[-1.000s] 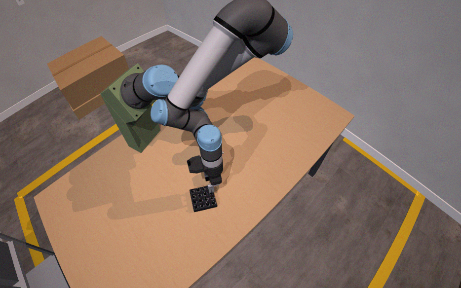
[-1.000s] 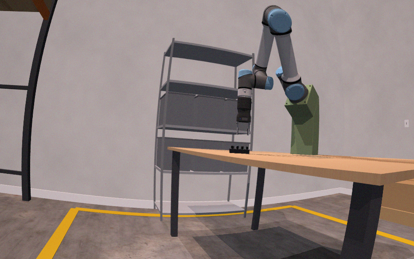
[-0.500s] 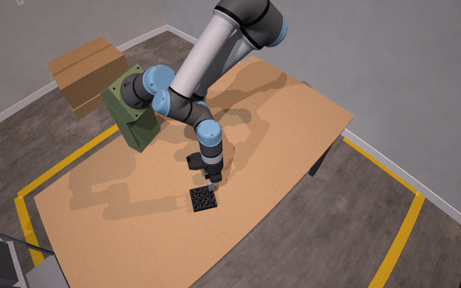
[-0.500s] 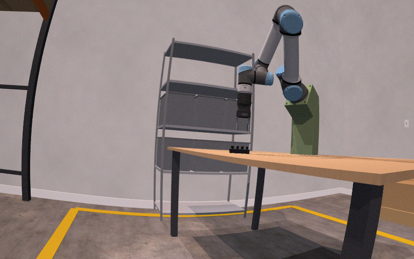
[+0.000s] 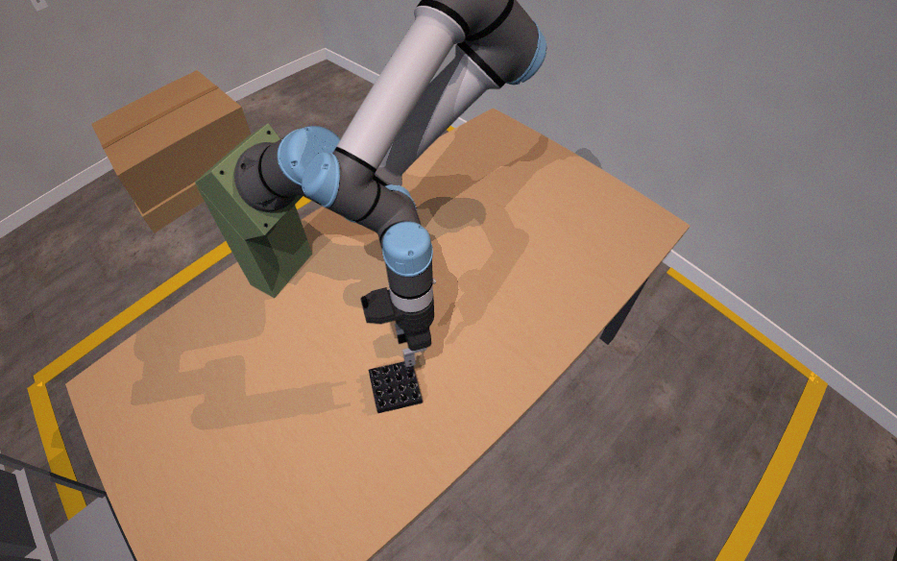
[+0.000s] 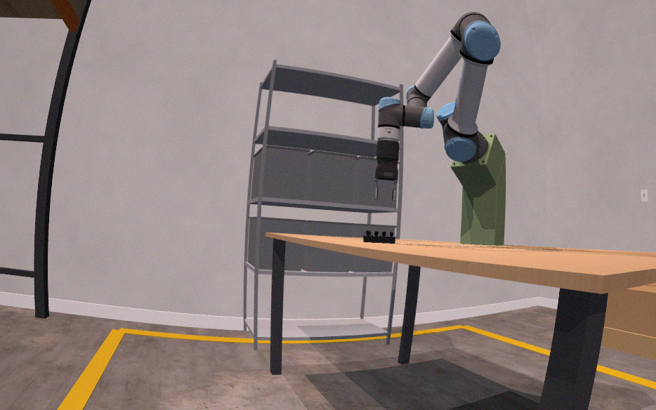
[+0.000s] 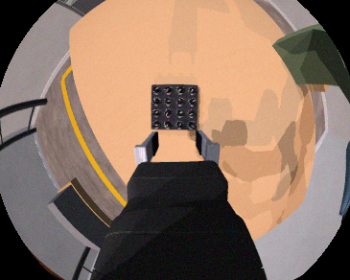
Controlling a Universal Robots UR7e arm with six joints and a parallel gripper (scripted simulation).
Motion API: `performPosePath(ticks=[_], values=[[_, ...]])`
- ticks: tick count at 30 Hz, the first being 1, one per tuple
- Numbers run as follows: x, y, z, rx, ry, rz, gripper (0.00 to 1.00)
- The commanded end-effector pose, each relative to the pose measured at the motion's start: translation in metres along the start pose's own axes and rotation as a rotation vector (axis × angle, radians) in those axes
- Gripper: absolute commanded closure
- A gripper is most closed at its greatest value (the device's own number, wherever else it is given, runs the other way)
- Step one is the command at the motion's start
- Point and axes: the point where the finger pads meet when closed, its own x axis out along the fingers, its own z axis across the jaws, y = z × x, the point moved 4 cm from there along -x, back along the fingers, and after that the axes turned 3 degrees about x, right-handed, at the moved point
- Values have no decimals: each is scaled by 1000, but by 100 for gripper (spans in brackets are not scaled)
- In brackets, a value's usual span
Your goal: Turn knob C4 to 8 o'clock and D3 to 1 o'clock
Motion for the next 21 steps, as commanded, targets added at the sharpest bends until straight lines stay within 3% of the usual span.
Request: performPosePath(ticks=[1, 21], values=[[-14, 1, -1, 0, -19, -12, 0], [-31, 2, -1, -1, -20, -11, 0]])
